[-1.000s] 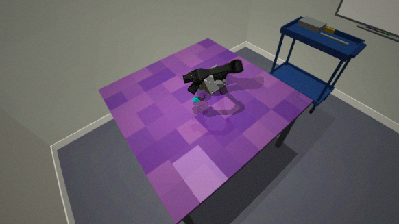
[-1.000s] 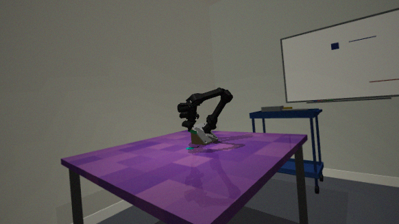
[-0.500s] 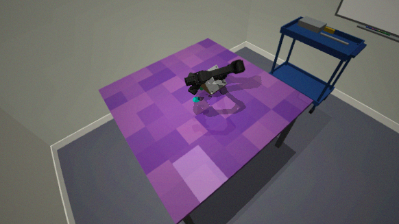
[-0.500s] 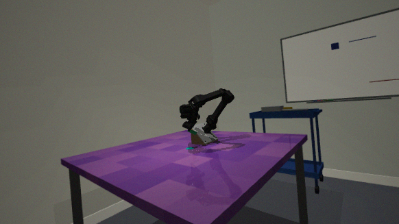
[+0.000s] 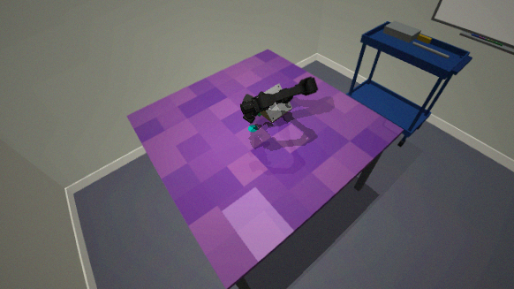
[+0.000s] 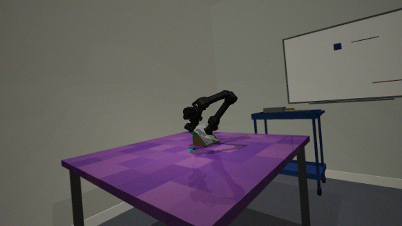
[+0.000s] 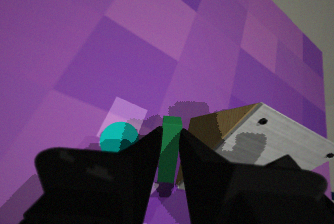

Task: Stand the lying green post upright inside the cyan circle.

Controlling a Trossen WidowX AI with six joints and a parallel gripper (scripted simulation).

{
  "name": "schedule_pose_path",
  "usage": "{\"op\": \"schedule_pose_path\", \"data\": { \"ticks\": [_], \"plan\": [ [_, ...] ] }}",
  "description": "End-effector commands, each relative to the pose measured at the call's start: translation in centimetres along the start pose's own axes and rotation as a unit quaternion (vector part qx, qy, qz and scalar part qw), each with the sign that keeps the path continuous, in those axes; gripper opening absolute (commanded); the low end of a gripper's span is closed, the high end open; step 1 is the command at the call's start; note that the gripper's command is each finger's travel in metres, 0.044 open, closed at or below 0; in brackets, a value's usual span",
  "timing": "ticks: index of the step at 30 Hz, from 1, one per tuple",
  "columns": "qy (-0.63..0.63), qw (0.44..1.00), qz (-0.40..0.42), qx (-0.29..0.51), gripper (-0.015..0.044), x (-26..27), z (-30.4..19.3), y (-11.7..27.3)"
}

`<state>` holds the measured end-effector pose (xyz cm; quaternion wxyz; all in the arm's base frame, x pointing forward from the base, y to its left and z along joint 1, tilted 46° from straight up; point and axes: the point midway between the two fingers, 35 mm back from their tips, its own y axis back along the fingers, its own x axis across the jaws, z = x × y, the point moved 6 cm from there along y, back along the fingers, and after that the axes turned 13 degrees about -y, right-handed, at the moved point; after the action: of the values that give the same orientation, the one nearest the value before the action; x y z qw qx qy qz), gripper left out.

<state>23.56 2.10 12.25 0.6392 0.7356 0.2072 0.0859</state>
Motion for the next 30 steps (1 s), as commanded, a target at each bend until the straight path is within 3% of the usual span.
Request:
{"op": "schedule_pose_path", "data": {
  "ticks": [1,30],
  "plan": [
    [-0.004,1.000,0.001,-0.019,0.0023,-0.2,-0.3,0.0],
    [-0.023,0.992,0.022,-0.123,0.0023,-0.3,-1.5,0.0]
  ]
}}
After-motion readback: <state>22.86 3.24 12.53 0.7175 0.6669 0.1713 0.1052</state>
